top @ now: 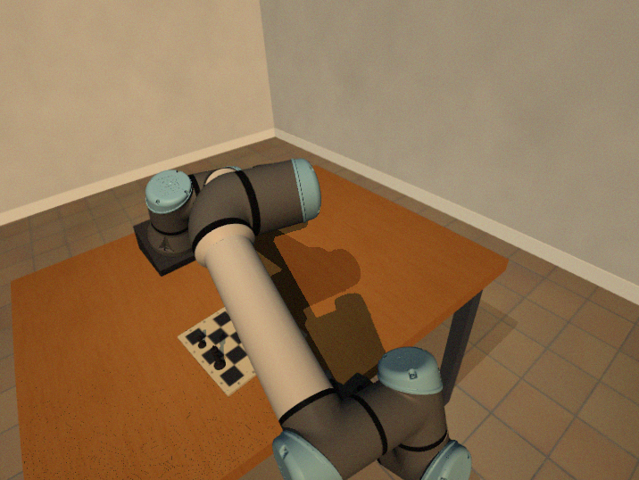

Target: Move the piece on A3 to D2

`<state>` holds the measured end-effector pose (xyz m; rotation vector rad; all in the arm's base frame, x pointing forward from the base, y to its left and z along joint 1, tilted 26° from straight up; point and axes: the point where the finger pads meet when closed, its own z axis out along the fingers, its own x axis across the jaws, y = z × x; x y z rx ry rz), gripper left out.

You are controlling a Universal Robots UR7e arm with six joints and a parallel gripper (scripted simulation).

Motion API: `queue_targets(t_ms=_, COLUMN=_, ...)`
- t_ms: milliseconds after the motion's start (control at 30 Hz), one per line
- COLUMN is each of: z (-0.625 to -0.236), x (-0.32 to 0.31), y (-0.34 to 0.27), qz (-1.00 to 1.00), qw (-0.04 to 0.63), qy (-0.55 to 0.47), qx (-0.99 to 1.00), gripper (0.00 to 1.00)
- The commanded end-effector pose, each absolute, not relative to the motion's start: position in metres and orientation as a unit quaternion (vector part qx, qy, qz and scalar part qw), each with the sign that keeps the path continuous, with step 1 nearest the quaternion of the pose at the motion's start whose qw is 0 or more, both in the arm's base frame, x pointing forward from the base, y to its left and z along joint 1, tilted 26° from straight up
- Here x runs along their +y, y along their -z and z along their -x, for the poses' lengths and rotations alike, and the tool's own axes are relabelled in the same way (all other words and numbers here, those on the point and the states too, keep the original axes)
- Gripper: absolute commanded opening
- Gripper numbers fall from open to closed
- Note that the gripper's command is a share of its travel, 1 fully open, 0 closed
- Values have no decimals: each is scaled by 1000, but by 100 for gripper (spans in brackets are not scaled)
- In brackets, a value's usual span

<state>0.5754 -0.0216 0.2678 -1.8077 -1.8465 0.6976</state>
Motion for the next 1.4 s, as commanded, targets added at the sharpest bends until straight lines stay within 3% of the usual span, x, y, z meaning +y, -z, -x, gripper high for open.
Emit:
queue_targets(t_ms=0, z=-575, x=-22, y=-270, qz=657, qw=230, qy=-253, qx=-671, gripper=100)
queue_targets(t_ms=633, z=-537, x=-21, y=-347, qz=657, qw=230, qy=-253, qx=-671, gripper=100)
queue_targets(t_ms=1367, z=-535, x=-21, y=-349, qz=660, qw=224, qy=-244, qx=-675, gripper=100)
